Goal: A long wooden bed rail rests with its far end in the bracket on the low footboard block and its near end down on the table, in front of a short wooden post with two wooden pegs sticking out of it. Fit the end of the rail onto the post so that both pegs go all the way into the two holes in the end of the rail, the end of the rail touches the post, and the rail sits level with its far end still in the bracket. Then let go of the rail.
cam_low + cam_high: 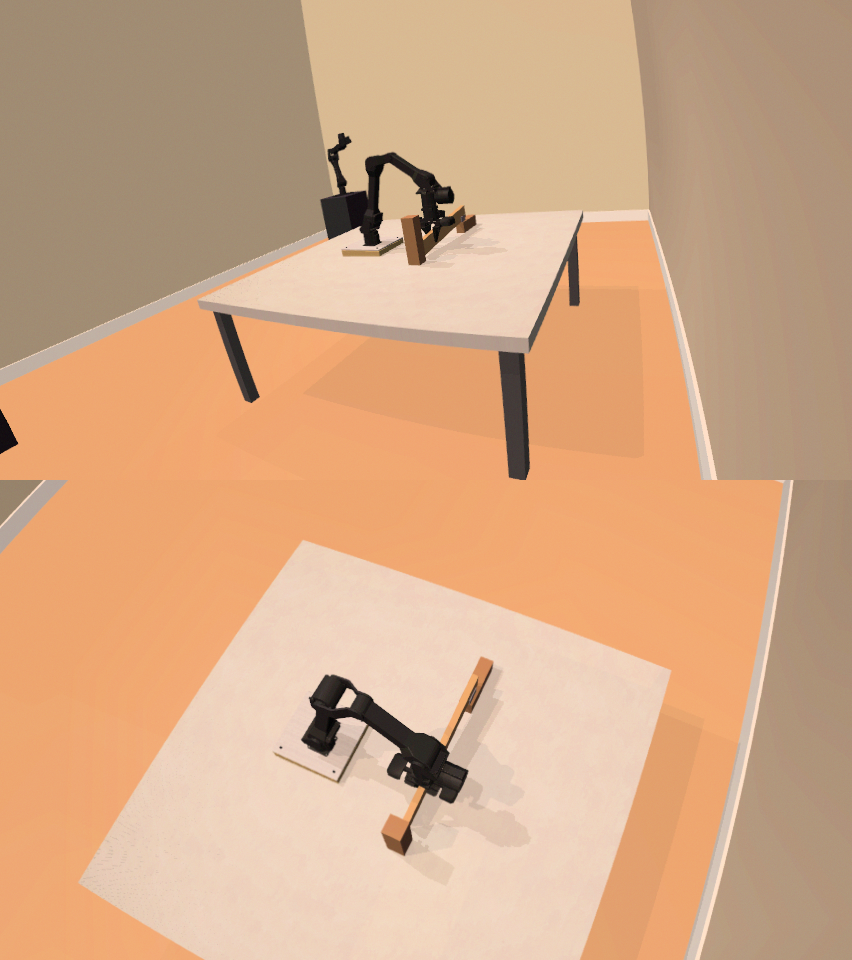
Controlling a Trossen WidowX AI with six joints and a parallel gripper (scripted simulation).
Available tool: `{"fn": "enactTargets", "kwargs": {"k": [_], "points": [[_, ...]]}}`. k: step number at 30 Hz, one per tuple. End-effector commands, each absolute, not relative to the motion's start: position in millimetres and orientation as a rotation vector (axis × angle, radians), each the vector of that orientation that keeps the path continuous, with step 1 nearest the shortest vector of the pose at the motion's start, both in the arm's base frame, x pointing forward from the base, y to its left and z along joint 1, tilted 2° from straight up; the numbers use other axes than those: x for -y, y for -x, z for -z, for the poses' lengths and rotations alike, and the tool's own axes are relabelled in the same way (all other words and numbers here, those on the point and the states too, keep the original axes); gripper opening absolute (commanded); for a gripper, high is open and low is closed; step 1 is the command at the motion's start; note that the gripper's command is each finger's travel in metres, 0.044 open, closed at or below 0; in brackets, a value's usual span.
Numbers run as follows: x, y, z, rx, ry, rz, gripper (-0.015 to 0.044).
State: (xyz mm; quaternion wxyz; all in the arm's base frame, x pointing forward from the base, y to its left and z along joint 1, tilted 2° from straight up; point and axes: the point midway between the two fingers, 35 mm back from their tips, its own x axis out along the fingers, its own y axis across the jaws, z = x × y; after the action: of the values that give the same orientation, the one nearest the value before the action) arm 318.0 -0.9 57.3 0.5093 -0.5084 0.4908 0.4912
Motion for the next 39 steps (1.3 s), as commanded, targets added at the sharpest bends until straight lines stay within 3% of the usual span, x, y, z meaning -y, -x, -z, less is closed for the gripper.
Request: {"fn": "enactTargets", "kwargs": {"k": [1, 39], "points": [[-0.7, -322.1, -65.6, -1.158, 1.229, -1.175, 0.0000], [-0.4, -322.5, -84.7, -1.158, 1.229, -1.175, 0.0000]]}}
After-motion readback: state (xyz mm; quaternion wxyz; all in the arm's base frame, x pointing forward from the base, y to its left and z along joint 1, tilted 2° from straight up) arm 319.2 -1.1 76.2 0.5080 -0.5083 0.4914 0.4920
